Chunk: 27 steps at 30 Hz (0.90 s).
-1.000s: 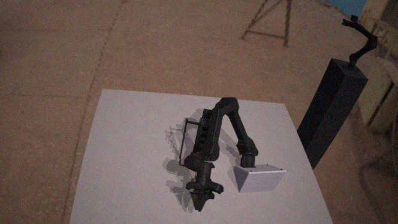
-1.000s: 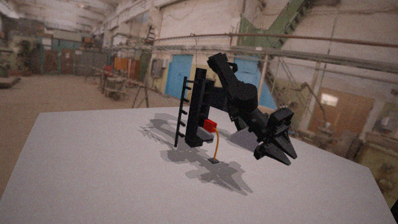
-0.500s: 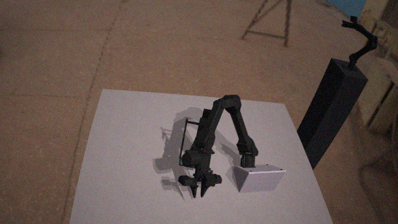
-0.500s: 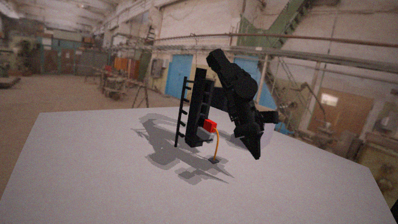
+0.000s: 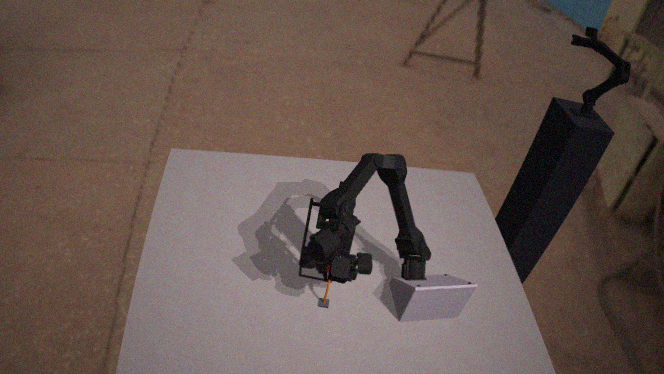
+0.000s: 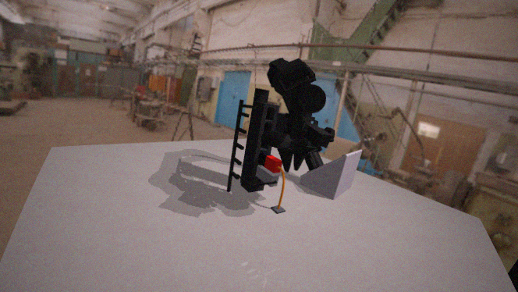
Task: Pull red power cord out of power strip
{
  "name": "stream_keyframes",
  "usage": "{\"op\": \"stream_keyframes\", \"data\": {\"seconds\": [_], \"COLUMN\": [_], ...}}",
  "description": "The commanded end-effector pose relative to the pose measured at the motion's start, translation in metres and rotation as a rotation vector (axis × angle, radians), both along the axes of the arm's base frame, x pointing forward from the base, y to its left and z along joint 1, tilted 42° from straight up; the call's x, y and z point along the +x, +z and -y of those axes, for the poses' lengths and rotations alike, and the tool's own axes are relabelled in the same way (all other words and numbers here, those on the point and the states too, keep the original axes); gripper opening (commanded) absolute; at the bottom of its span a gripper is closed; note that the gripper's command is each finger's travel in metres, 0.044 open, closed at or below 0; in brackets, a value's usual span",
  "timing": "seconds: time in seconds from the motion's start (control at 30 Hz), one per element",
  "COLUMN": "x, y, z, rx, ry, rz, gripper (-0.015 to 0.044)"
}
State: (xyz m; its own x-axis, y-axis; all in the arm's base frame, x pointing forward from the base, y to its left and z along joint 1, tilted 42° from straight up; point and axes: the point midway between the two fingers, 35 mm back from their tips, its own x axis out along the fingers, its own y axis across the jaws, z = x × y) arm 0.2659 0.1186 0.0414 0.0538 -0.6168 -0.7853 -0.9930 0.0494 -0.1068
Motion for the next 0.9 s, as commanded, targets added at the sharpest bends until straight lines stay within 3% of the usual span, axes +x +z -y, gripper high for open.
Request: {"op": "stream_keyframes", "data": {"seconds": [0.0,0.87], "x": [0.001,-0.003], "y": [0.019,0.037], "z": [0.007,0.028], "rx": [-0.055,-0.056], "ry": [-0.037,-0.037], "rz": [0.049,0.048], "gripper": [0.0160,0.0160]}}
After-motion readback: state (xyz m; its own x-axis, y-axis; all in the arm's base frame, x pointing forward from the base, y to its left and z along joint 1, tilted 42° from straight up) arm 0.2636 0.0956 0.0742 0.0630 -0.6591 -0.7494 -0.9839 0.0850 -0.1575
